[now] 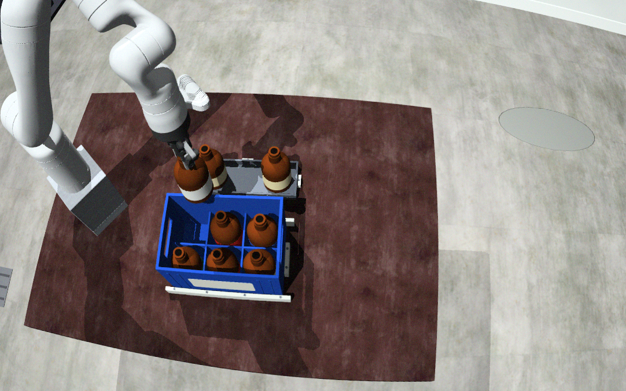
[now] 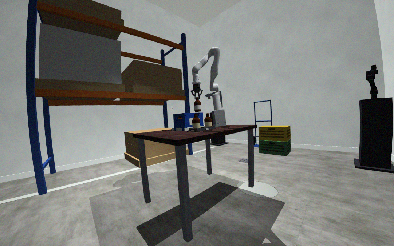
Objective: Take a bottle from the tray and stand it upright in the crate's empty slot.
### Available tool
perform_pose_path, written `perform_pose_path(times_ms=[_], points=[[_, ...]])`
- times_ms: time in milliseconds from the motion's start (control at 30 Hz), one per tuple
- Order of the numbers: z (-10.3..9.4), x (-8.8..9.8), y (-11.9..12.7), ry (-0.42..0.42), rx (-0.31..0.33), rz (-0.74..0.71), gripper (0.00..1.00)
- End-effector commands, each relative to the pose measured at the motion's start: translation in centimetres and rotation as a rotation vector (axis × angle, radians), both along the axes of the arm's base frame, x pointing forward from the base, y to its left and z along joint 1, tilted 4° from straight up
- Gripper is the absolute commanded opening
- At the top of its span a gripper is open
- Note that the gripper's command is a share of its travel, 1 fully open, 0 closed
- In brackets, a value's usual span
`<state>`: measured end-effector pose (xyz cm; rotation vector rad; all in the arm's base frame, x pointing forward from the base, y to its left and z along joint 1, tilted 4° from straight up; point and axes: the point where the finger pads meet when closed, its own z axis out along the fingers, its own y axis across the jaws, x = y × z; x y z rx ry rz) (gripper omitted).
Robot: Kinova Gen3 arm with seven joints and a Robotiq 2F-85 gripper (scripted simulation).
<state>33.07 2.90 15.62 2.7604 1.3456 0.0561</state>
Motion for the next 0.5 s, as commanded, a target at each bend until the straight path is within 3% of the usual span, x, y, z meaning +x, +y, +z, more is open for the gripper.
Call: perform_pose_path(times_ms=[0,467], points=[[0.1,-0.3,-0.6,-0.001,0.005,-0.007,0.00],[0.1,-1.3,-2.8,-0.001,0.005,-0.007,0.00]])
